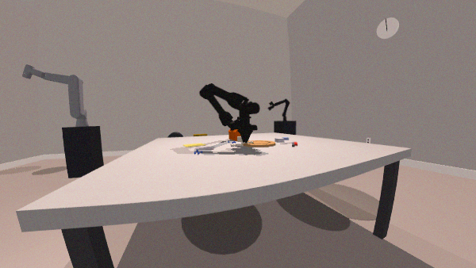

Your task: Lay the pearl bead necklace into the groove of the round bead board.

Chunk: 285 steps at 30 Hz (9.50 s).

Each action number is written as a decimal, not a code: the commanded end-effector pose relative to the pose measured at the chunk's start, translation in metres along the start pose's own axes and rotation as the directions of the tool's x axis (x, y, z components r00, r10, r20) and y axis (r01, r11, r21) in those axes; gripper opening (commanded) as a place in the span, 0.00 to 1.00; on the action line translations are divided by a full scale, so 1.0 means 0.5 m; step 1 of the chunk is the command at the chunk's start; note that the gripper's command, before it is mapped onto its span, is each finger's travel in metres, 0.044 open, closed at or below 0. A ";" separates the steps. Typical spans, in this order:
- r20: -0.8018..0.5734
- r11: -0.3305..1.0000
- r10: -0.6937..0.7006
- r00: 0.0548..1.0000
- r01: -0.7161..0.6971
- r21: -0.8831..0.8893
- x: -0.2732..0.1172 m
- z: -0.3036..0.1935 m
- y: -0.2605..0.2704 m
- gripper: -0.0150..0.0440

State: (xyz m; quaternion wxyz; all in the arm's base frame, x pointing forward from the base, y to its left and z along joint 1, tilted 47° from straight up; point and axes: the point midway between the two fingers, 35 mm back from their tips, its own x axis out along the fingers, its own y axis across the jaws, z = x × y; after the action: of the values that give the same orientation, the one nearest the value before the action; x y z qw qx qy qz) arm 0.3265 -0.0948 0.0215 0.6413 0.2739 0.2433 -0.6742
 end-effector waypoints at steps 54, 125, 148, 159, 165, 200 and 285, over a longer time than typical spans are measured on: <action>0.001 1.000 -0.004 1.000 0.004 -0.005 -0.051 -0.077 0.020 0.25; 0.002 1.000 0.007 1.000 -0.007 -0.002 -0.008 -0.119 0.033 0.43; 0.001 1.000 -0.004 1.000 0.004 -0.005 -0.050 -0.120 0.028 1.00; 0.001 1.000 -0.004 1.000 0.004 -0.005 -0.050 -0.120 0.028 1.00; 0.001 0.905 -0.004 1.000 0.004 -0.425 -0.054 -0.102 0.018 0.73; 0.003 -0.962 -0.006 1.000 -0.005 -0.273 -0.072 -0.014 -0.044 0.46; 0.000 -0.971 -0.003 1.000 -0.003 -0.239 0.004 -0.012 -0.042 0.25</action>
State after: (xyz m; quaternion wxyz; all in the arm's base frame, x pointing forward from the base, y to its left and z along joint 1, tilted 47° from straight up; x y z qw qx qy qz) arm 0.3059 -0.0907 0.0151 0.3485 -0.6030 0.6994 0.1608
